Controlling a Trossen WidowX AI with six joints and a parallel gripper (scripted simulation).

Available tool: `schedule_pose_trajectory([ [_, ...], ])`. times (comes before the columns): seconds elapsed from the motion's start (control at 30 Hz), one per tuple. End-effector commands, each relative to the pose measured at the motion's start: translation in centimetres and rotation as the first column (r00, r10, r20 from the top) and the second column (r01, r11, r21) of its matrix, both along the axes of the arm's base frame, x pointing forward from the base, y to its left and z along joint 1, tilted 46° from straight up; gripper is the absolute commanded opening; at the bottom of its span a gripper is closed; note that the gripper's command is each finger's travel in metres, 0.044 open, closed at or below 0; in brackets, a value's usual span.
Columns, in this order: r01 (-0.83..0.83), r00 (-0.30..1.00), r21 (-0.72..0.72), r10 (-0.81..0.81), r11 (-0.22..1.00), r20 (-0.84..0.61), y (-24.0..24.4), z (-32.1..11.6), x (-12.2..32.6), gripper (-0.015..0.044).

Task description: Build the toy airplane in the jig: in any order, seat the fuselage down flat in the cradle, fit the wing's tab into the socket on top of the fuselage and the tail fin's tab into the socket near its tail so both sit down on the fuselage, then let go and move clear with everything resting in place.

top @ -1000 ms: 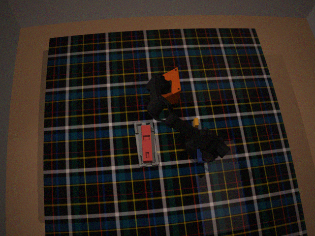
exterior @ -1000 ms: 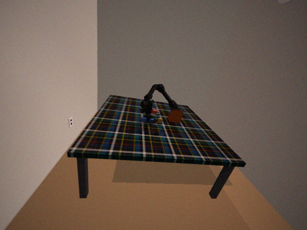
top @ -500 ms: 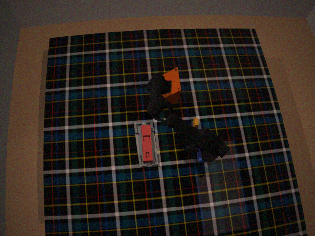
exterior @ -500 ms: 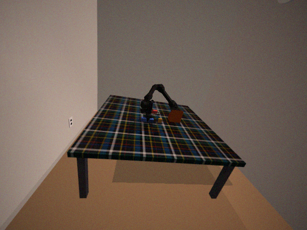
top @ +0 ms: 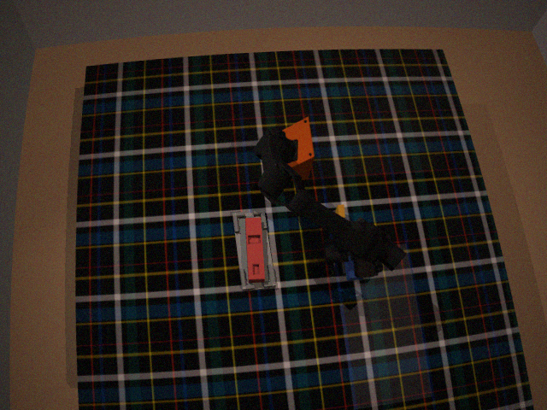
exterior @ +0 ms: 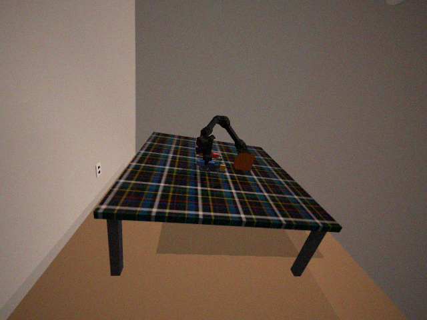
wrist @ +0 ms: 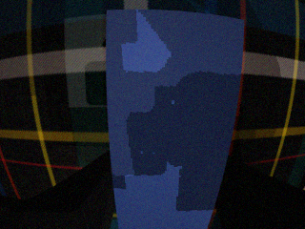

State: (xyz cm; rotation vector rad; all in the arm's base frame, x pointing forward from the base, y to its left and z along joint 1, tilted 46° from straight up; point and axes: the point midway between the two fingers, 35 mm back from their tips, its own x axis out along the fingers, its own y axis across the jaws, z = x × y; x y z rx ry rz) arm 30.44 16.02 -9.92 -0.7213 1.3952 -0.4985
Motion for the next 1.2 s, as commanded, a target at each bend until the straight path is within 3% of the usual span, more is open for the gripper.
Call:
schedule_pose_trajectory([
  [0.0,0.001,1.000,0.017,-0.002,1.000,0.013,1.5,1.2,0.1,0.0000],
  [0.8,0.004,1.000,0.014,-0.005,1.000,0.015,6.4,6.7,-1.4,0.0000],
  [1.17,-0.049,0.998,0.009,0.050,0.999,-0.039,5.5,8.0,-1.0,0.0000],
])
